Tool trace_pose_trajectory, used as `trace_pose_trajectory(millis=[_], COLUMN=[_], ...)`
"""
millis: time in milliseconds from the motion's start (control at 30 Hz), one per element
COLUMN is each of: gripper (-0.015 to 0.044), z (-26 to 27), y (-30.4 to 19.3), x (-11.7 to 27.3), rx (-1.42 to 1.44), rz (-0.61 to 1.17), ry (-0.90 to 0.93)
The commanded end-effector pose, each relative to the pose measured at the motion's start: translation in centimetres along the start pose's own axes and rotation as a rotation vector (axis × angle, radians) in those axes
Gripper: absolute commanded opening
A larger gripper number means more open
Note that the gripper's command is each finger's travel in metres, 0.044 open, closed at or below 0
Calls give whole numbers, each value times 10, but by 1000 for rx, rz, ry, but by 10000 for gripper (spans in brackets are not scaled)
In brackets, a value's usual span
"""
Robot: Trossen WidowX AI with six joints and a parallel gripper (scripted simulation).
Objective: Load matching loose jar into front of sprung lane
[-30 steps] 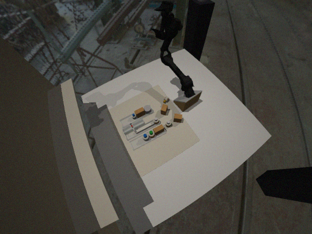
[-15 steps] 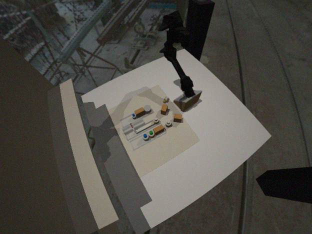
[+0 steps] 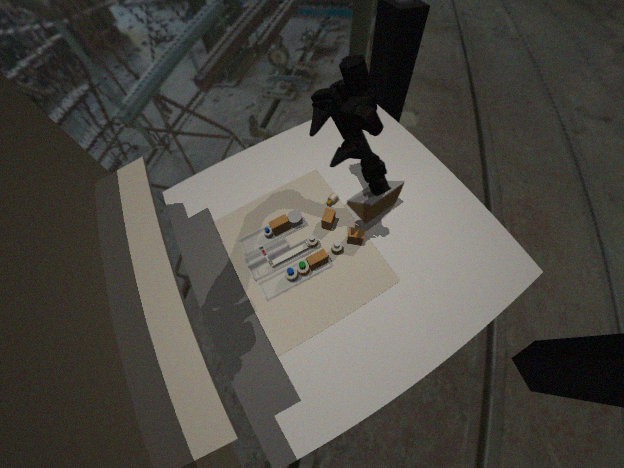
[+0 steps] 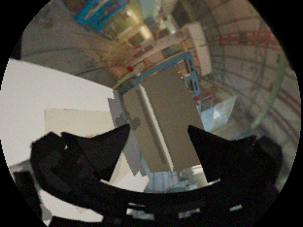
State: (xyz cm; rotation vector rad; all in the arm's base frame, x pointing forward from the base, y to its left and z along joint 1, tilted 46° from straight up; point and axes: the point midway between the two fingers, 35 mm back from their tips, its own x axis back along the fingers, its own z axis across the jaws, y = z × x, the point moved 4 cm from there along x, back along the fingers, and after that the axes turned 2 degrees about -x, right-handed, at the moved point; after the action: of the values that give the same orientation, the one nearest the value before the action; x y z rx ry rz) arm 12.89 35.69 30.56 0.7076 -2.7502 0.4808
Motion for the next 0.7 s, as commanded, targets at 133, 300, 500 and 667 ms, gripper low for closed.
trace_pose_trajectory(millis=[133, 300, 500, 667], gripper=[440, 440, 440, 440], z=[78, 113, 155, 191], y=[-10, -21, -39, -56], x=[-66, -88, -107, -118], rx=[-313, -457, -631, -775], rz=[172, 286, 453, 619], ry=[254, 345, 435, 490])
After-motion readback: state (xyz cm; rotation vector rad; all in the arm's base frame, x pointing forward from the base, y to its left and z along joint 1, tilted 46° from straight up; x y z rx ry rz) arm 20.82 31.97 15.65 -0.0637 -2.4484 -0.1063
